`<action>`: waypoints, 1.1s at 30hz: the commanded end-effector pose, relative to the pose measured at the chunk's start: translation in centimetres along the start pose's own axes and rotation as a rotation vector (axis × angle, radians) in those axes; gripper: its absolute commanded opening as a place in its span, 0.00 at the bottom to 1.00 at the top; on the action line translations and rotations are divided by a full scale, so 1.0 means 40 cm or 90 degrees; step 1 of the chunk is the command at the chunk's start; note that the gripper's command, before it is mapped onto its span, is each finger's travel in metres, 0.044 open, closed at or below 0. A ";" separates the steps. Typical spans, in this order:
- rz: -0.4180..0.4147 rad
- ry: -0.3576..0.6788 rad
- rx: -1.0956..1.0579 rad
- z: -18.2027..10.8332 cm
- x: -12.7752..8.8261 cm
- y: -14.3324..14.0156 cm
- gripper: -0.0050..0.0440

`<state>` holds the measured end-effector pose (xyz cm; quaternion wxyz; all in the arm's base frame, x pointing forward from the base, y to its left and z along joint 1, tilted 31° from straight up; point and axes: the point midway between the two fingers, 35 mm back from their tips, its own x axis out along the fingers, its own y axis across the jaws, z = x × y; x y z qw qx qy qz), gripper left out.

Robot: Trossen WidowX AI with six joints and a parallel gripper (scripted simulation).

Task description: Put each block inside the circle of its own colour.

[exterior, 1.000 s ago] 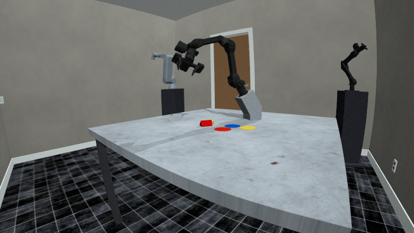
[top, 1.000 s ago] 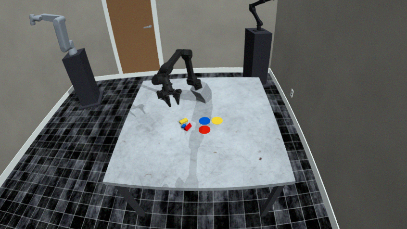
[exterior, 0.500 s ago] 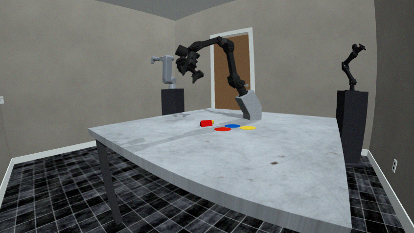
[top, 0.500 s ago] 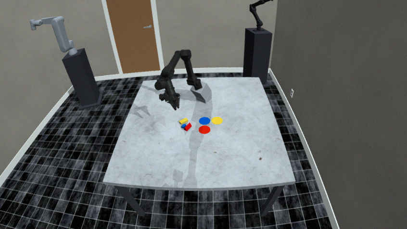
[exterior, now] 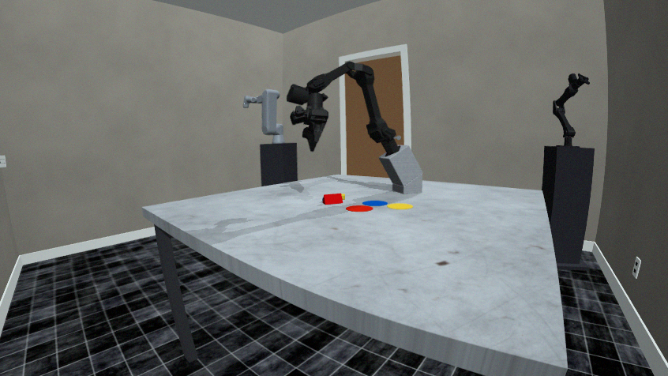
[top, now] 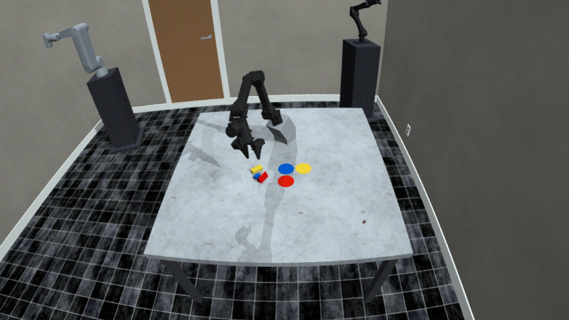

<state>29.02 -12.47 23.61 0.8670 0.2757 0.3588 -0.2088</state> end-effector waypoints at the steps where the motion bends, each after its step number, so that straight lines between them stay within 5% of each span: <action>1: -0.037 0.017 -0.156 -0.027 0.033 -0.012 0.92; 6: -0.062 0.039 -0.280 -0.048 0.054 -0.023 0.92; 21: -0.136 0.219 -0.951 -0.161 0.137 -0.084 0.92; 33: -0.134 0.256 -1.053 -0.175 0.160 -0.100 0.92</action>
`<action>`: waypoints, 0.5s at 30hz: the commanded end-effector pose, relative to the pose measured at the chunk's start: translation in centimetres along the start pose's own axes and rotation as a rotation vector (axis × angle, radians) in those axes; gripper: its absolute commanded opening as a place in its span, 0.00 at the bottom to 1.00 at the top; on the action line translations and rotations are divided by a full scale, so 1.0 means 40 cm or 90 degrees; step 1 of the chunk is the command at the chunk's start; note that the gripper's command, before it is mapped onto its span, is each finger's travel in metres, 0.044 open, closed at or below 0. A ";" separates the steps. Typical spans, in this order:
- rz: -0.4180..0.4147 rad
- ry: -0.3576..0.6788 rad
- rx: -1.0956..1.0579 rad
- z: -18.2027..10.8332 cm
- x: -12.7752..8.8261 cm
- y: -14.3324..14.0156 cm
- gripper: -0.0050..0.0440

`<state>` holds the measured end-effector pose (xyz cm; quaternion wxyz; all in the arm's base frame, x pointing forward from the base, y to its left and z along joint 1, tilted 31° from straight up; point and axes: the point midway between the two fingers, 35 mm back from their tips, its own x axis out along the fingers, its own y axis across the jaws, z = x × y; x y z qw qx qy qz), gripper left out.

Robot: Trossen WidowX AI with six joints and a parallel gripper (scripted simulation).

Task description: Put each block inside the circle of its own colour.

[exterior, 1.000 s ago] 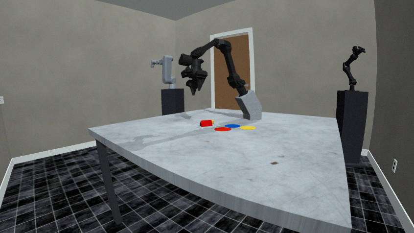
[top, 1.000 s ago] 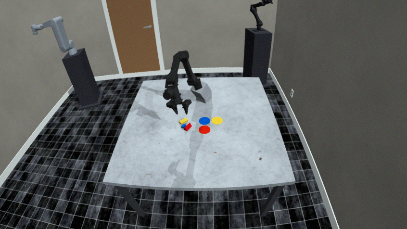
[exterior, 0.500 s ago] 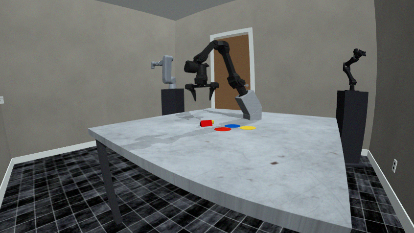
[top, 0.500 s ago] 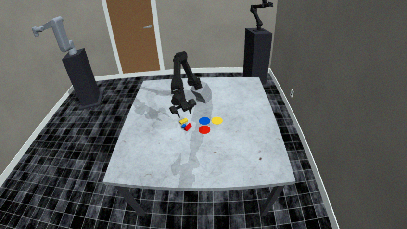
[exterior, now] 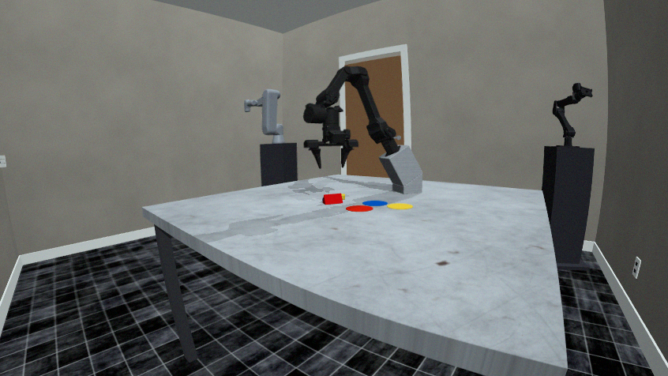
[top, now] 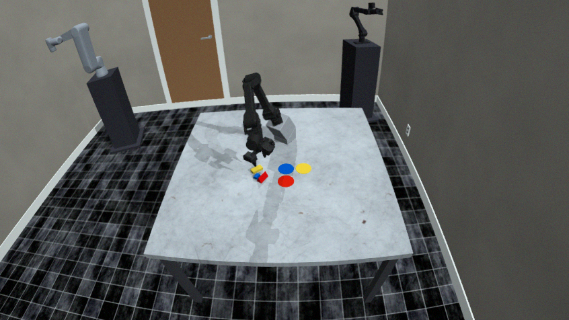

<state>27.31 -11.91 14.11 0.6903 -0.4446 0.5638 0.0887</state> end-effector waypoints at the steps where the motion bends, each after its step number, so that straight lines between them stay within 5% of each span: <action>1: 0.004 0.001 -0.009 0.000 0.037 0.002 0.92; 5: 0.004 0.001 -0.009 -0.002 0.142 0.005 0.92; 15: 0.004 0.001 -0.009 -0.002 0.182 0.004 0.92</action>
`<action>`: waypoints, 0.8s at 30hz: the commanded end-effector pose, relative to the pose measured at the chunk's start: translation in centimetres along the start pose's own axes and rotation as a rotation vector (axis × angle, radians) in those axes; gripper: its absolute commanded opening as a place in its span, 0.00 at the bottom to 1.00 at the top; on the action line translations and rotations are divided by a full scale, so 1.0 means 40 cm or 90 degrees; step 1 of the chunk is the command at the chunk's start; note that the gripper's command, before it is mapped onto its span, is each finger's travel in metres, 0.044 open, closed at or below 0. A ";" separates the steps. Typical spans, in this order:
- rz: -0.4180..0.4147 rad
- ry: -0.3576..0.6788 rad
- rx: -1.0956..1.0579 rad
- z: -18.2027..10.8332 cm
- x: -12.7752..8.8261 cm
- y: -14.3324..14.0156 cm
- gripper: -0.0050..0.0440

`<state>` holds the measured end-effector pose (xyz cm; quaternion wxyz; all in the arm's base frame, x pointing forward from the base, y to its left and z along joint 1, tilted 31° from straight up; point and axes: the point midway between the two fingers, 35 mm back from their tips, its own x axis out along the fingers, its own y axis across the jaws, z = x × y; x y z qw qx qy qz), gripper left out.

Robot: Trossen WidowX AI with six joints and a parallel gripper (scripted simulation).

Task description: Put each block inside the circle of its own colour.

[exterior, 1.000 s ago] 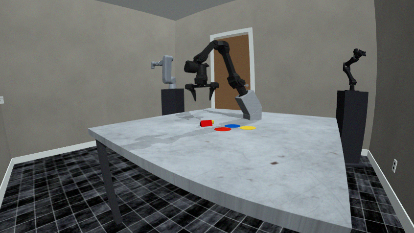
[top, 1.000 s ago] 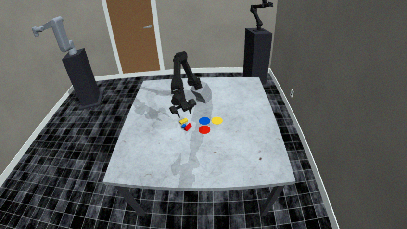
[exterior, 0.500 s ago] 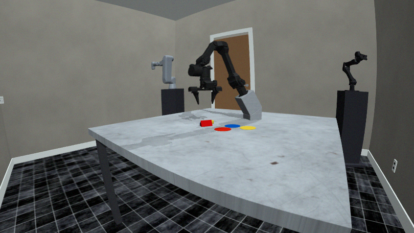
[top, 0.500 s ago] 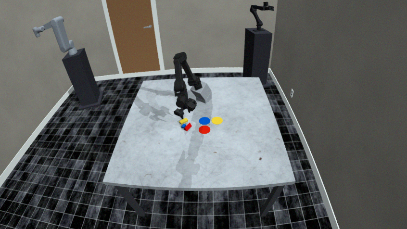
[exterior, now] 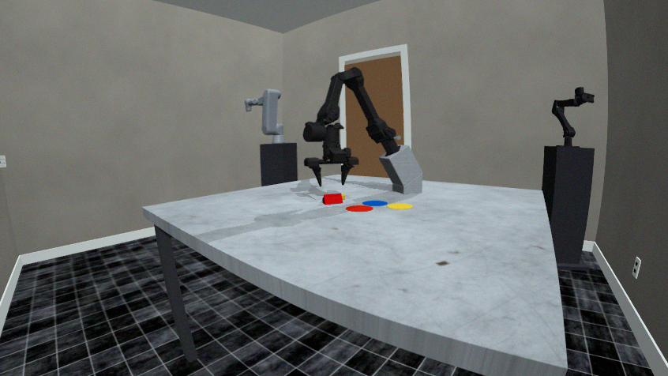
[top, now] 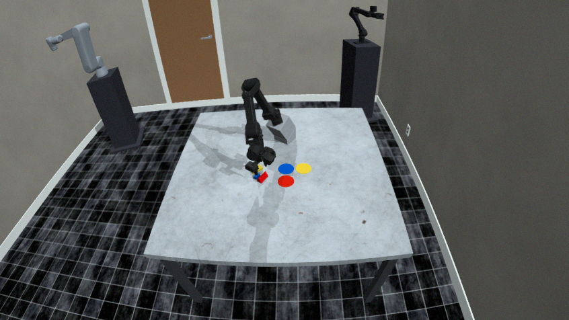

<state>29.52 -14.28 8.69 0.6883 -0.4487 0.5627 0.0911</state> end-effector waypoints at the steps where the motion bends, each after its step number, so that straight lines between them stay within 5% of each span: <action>1: 0.005 0.002 -0.002 -0.003 0.039 0.004 0.92; 6: 0.005 0.002 -0.002 -0.004 0.093 0.005 0.92; 24: 0.004 0.003 -0.002 -0.005 0.140 0.005 0.89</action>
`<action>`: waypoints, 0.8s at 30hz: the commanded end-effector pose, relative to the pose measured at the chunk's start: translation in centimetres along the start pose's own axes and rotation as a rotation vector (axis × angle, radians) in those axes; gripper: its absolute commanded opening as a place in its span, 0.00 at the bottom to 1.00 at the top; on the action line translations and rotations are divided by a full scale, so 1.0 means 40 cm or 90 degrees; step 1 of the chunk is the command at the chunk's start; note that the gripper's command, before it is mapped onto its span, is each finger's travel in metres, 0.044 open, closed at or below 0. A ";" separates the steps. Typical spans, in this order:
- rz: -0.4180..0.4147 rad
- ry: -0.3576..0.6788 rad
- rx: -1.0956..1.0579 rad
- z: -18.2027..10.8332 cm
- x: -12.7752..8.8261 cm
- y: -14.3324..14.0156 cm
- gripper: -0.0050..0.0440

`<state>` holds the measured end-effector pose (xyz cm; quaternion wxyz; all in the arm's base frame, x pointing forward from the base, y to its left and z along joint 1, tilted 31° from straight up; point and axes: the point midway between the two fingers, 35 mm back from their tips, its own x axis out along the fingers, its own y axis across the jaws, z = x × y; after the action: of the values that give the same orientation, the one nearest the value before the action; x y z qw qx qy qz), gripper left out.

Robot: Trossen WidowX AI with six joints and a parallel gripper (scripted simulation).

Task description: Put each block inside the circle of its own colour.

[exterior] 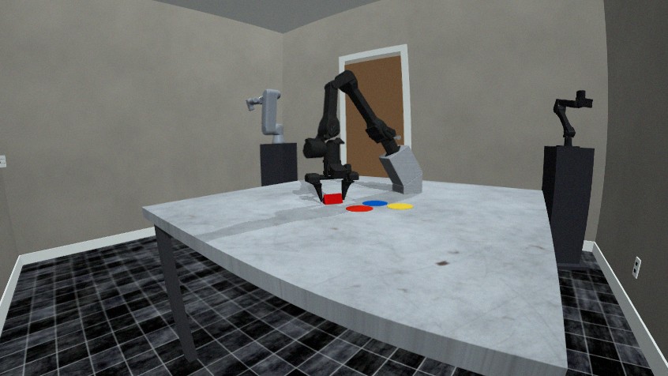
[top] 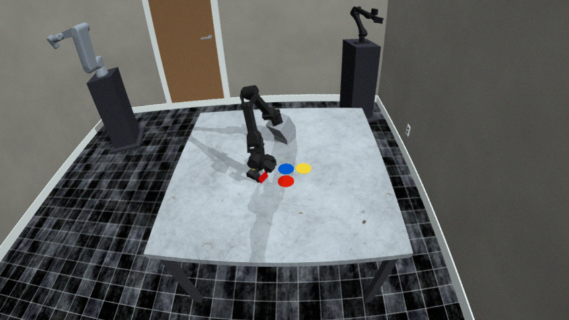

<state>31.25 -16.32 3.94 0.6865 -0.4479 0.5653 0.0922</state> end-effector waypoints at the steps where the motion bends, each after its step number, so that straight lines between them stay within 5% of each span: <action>1: 0.000 0.000 -0.001 -0.003 0.004 0.001 0.89; 24: -0.014 -0.004 0.003 0.003 -0.022 -0.018 0.65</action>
<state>31.26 -16.32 3.90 0.6864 -0.4477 0.5656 0.0928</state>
